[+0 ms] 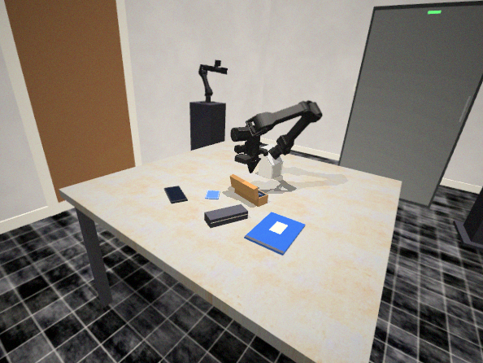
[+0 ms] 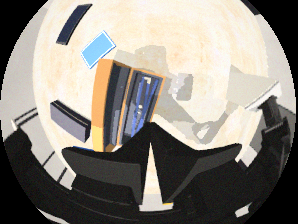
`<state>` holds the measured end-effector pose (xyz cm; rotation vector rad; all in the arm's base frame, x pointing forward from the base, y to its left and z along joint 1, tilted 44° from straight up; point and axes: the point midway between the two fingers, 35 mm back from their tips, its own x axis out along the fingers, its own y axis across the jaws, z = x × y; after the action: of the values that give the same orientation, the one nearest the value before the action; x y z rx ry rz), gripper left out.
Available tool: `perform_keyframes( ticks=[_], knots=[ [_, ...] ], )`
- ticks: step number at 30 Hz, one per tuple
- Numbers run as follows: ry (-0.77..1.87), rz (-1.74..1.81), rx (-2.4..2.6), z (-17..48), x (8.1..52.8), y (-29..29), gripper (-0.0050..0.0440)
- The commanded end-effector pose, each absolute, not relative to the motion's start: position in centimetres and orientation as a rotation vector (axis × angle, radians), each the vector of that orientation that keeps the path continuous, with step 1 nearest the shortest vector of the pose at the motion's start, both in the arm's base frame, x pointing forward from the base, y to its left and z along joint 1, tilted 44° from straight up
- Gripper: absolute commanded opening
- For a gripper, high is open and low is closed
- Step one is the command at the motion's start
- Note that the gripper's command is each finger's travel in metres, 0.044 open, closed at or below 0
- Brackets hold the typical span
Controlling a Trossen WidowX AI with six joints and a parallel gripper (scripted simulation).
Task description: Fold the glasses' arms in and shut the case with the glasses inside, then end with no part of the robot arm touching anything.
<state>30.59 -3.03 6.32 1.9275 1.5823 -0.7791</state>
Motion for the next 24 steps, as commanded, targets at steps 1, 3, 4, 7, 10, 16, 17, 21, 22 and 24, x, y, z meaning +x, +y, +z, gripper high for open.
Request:
perform_keyframes(
  ticks=[1, 3, 4, 7, 10, 16, 17, 21, 22, 24],
  knots=[
    [1.568, -0.923, 2.031, 6.4, 31.7, -3.3, 0.0000],
    [1.557, -0.991, 2.078, 6.5, 32.2, -3.4, 0.0000],
    [1.550, -1.025, 2.101, 6.5, 32.4, -3.5, 0.0000],
    [1.527, -1.129, 2.170, 6.6, 33.1, -3.7, 0.0000],
    [1.499, -1.235, 2.237, 6.7, 33.7, -3.9, 0.0000],
    [1.455, -1.380, 2.322, 6.8, 34.6, -4.1, 0.0000],
    [1.442, -1.416, 2.343, 6.9, 34.8, -4.1, 0.0000],
    [1.386, -1.565, 2.423, 7.0, 35.6, -4.4, 0.0000],
    [1.370, -1.603, 2.442, 7.0, 35.8, -4.4, 0.0000],
    [1.337, -1.680, 2.479, 7.0, 36.2, -4.5, 0.0000]
  ],
)
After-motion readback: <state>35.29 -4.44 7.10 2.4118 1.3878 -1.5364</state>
